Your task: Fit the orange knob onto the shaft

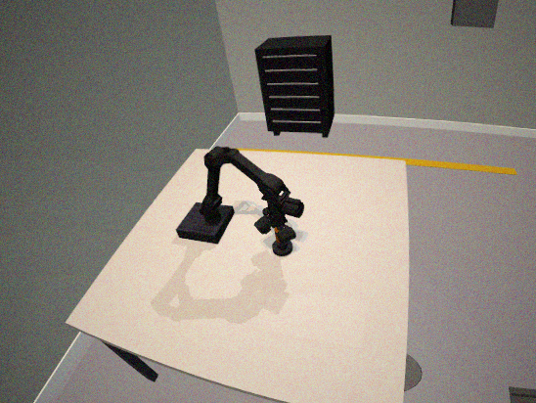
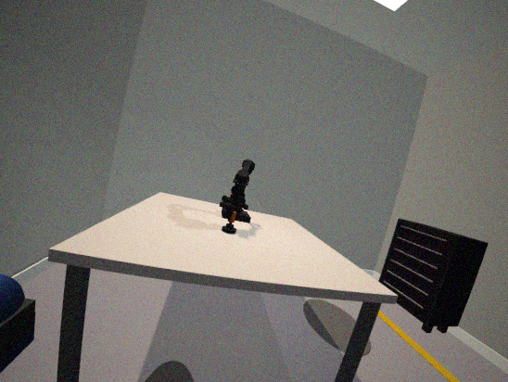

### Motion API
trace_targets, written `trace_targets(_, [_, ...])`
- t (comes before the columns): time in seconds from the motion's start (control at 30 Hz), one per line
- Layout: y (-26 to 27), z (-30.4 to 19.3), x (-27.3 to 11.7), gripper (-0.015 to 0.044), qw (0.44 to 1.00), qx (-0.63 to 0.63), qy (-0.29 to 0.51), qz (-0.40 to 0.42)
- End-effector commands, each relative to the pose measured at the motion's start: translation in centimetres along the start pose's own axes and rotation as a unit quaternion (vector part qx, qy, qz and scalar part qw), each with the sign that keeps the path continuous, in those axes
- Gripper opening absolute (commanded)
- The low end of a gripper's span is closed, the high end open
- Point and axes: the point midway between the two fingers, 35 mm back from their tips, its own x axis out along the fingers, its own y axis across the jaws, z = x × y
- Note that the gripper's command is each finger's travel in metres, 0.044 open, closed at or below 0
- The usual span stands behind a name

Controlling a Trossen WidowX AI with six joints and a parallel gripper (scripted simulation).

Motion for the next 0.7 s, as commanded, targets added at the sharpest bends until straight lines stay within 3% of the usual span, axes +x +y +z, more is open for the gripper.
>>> trace_targets(0.0, [0.01,-0.06,0.08,0.0,1.0,0.002,0.0,0.001])
trace_targets(0.3, [0.05,-0.1,-0.49,0.0,1.0,0.006,0.0,0.001])
trace_targets(0.5, [0.19,-0.11,-0.46,0.0,0.995,0.101,0.0,0.001])
trace_targets(0.67, [0.12,-0.02,-0.19,0.0,0.994,0.106,0.0,0.001])
